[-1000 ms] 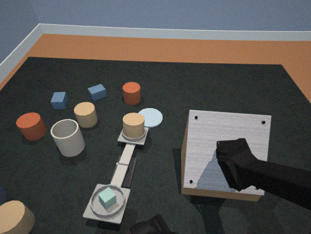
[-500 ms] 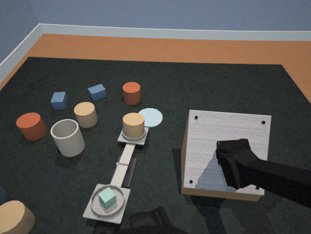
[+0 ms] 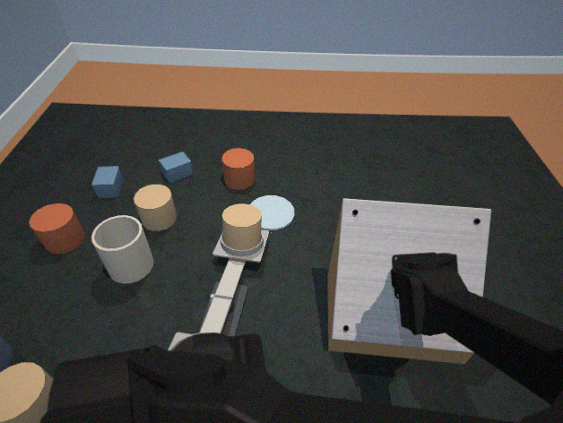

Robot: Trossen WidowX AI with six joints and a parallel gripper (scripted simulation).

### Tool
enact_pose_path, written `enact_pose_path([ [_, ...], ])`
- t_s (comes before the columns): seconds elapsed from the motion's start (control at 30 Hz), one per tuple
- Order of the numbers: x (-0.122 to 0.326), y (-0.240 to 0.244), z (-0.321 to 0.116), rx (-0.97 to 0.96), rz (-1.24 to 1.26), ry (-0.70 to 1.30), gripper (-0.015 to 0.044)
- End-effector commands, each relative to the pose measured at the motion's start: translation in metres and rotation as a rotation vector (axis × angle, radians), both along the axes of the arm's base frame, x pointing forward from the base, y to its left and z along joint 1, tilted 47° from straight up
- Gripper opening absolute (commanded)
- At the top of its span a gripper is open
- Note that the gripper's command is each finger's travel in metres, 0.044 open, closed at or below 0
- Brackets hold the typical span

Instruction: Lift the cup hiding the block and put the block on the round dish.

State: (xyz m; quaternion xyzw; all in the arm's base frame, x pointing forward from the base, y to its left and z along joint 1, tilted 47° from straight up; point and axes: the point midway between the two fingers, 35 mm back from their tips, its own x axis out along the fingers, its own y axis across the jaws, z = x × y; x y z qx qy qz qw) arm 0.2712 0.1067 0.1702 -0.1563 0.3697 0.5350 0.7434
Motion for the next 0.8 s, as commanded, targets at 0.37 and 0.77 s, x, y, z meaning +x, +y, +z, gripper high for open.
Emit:
enact_pose_path([
  [0.37,0.038,-0.072,-0.031,0.060,-0.227,0.240,0.0260],
  [0.77,0.041,-0.081,-0.049,0.110,-0.278,0.322,0.0260],
])
